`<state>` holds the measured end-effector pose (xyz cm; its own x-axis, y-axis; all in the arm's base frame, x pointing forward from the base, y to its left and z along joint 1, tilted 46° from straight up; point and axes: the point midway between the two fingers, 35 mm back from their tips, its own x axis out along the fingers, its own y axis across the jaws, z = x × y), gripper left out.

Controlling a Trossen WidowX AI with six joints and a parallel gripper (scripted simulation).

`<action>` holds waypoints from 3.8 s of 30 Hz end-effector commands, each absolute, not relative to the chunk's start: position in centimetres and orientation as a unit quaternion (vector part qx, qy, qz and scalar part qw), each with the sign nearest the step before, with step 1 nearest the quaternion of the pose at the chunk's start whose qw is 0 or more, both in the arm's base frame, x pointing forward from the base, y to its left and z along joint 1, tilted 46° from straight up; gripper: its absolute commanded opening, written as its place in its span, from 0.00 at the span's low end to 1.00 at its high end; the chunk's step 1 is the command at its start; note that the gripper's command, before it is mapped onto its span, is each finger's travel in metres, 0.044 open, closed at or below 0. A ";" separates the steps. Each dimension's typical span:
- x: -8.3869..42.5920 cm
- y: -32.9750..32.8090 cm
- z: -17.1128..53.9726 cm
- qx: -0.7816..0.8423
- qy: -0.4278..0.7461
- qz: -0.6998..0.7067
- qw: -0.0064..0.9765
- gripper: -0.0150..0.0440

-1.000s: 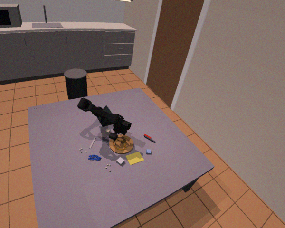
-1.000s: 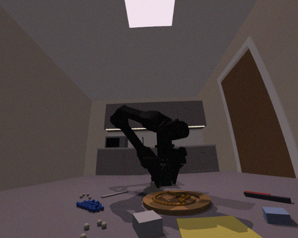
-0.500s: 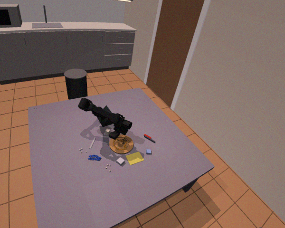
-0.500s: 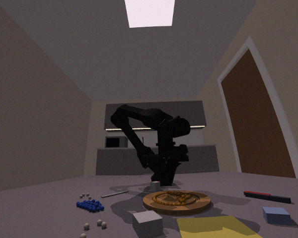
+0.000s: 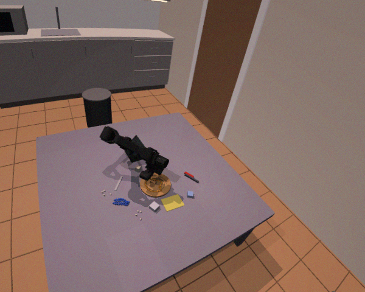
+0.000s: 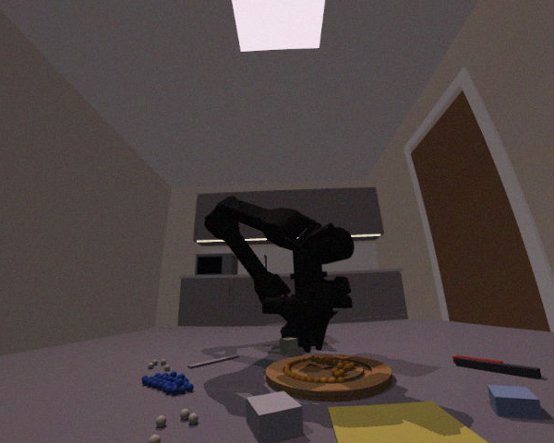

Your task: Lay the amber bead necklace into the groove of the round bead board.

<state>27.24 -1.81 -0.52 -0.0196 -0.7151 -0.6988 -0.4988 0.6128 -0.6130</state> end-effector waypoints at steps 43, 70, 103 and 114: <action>27.1 -2.8 -1.4 -0.430 0.709 -0.098 0.551 0.25; 25.7 -2.0 -1.4 -0.433 0.710 -0.096 0.547 0.25; 25.8 -2.0 -1.4 -0.433 0.710 -0.096 0.547 1.00; 25.8 -2.0 -1.4 -0.433 0.710 -0.096 0.547 1.00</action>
<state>25.80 -2.06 -1.36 -0.0243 -0.7227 -0.6907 -0.5157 0.6010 -0.6106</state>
